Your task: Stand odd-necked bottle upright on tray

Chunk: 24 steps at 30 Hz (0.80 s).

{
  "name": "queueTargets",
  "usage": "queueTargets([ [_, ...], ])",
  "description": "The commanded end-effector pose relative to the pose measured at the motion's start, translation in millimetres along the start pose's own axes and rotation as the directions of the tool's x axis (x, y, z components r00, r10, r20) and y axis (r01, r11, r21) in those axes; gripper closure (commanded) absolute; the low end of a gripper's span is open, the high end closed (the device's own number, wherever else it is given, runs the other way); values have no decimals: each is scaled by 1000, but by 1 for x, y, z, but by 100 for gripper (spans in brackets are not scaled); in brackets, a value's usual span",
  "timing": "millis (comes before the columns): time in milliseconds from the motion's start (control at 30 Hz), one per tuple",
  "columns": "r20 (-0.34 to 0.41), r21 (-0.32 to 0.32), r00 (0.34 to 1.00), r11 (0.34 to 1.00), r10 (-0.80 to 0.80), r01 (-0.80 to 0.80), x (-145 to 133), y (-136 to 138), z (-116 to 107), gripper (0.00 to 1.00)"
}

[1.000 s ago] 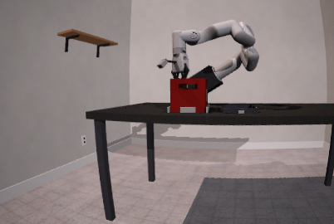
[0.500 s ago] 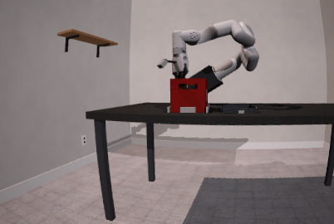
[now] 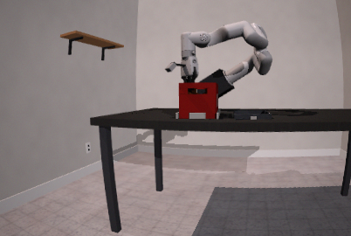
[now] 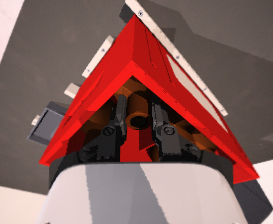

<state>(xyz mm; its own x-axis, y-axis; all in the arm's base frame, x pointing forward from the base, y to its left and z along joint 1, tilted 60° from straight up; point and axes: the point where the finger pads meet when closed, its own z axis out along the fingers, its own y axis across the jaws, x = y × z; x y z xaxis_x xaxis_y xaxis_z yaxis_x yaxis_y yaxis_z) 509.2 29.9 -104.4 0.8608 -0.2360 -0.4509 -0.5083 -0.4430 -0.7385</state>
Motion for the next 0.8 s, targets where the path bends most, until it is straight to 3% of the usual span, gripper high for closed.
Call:
queueTargets([
  [0,-4,0,1000,1000,-1,1,1,-1,-2,100],
  [700,-4,0,1000,1000,-1,1,1,-1,-2,100],
  [733,-4,0,1000,1000,-1,1,1,-1,-2,35],
  [767,-4,0,1000,1000,-1,1,1,-1,-2,35],
])
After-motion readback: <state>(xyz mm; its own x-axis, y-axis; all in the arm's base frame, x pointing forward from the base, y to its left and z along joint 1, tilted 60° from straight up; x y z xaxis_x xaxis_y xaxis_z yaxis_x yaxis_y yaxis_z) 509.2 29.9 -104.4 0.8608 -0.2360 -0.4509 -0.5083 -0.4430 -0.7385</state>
